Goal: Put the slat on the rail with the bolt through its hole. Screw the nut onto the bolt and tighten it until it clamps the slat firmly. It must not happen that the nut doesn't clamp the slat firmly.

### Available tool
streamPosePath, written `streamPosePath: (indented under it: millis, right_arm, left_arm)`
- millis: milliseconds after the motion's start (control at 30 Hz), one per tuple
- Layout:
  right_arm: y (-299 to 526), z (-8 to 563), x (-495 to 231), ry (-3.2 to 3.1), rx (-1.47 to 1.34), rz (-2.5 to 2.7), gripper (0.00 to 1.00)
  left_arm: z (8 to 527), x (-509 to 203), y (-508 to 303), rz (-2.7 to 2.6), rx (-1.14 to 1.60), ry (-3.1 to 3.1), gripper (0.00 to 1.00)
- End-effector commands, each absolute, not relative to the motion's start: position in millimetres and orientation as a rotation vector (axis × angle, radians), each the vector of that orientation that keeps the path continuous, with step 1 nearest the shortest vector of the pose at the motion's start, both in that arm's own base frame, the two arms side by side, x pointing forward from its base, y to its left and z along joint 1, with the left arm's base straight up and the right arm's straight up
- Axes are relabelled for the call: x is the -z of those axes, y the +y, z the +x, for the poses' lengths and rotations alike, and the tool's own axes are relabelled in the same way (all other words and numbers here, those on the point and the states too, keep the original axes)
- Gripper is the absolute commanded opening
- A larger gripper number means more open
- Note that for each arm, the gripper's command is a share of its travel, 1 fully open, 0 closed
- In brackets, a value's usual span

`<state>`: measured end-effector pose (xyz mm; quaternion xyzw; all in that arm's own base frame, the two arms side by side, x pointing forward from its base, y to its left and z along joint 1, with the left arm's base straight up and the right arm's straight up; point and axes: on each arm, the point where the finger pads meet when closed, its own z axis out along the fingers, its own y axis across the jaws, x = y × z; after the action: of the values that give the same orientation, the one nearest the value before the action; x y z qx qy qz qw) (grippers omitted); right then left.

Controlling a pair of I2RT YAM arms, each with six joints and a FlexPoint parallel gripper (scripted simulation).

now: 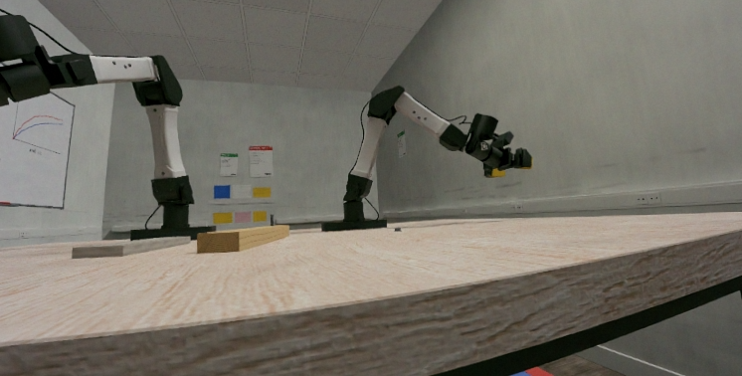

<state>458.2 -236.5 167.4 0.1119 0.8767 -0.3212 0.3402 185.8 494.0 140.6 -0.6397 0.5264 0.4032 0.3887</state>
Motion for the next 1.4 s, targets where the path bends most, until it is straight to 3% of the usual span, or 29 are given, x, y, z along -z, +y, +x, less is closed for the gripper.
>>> streamPosePath:
  millis: [0, 567, 1367]
  right_arm:
    - [-237, 460, -178, 2.255, 0.839, 0.298, 1.00]
    - [-236, 460, -179, 2.251, 0.836, 0.297, 1.00]
    - [-171, 462, -241, 2.065, 0.619, 0.237, 1.00]
  left_arm:
    - [187, -150, 496, -1.616, -1.026, 1.315, 1.00]
    - [189, -152, 494, -1.609, -1.021, 1.319, 1.00]
    - [312, -221, 399, -1.215, -0.761, 1.533, 1.00]
